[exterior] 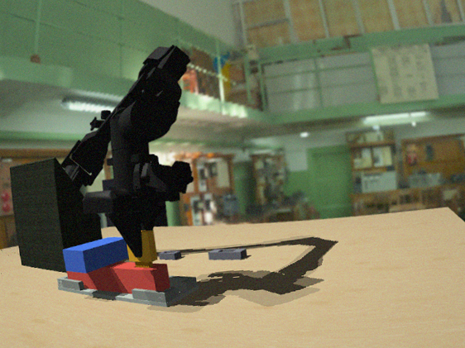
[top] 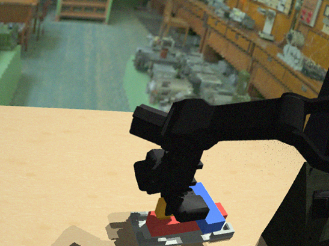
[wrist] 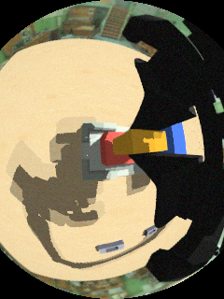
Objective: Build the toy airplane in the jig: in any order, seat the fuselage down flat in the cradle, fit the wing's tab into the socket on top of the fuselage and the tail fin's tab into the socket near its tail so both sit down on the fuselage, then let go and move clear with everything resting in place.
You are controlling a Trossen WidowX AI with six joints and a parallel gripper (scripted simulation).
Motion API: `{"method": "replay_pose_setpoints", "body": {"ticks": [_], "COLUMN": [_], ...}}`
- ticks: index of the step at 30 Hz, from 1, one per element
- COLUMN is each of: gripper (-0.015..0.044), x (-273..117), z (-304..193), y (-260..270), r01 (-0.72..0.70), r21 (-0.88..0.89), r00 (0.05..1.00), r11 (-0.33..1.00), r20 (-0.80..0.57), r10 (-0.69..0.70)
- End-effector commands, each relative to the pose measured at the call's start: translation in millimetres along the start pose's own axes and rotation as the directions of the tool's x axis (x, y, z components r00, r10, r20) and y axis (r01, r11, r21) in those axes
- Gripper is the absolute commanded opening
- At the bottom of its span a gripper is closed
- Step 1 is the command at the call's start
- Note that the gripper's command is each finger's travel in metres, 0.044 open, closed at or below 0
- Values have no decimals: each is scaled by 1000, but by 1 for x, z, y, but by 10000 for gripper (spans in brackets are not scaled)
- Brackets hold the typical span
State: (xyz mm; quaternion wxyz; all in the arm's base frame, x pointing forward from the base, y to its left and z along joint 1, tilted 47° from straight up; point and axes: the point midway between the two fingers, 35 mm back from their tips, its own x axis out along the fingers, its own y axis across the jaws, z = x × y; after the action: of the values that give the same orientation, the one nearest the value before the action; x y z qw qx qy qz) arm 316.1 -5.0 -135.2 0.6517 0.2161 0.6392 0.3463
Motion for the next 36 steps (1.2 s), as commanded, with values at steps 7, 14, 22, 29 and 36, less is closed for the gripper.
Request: {"method": "replay_pose_setpoints", "body": {"ticks": [7,14,22,29,36], "gripper": [66,66,66,0,105], "x": [2,2,0,0,0], "z": [-1,-1,0,0,0], "y": [0,0,0,0,0], "r01": [-1,-1,-1,-1,-1], "r21": [4,4,0,0,0], "r00": [1000,1000,1000,1000,1000], "r11": [1000,1000,1000,1000,1000], "r20": [-4,-4,0,0,0], "r10": [1,1,1,1,1]}}
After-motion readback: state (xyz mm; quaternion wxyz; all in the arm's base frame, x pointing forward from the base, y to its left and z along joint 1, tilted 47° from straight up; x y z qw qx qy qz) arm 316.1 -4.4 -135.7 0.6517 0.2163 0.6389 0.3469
